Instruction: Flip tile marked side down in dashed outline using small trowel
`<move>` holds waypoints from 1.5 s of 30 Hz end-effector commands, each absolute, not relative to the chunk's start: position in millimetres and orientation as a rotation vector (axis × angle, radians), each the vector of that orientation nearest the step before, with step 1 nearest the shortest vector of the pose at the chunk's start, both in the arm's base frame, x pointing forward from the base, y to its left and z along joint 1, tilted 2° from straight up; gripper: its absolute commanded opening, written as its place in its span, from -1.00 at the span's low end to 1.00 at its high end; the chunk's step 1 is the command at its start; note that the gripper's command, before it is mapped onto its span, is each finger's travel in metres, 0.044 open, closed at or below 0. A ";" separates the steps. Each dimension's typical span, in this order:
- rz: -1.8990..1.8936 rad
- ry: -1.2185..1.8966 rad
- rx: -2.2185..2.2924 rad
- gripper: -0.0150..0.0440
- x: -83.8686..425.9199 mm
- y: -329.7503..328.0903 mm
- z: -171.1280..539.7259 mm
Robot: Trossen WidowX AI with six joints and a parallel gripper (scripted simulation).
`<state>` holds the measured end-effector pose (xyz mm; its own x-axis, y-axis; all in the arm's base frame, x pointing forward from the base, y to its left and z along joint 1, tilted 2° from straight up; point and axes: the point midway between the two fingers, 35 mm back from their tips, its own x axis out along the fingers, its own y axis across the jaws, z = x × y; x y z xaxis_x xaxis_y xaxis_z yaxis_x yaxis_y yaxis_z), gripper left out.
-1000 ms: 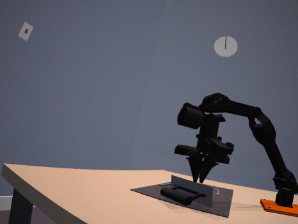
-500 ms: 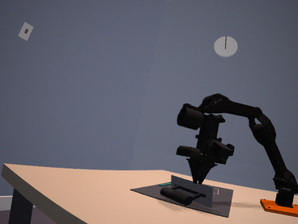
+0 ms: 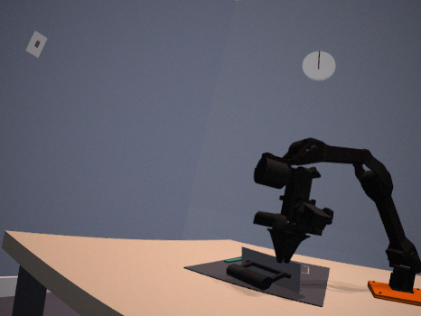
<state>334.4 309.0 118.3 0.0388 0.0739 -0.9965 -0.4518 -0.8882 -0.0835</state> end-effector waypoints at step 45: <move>1.923 0.400 -1.951 -0.15 304.2 250.1 101.6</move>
<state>307.3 256.9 106.2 0.0374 0.0680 -0.9970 -0.4494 -0.8900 -0.0776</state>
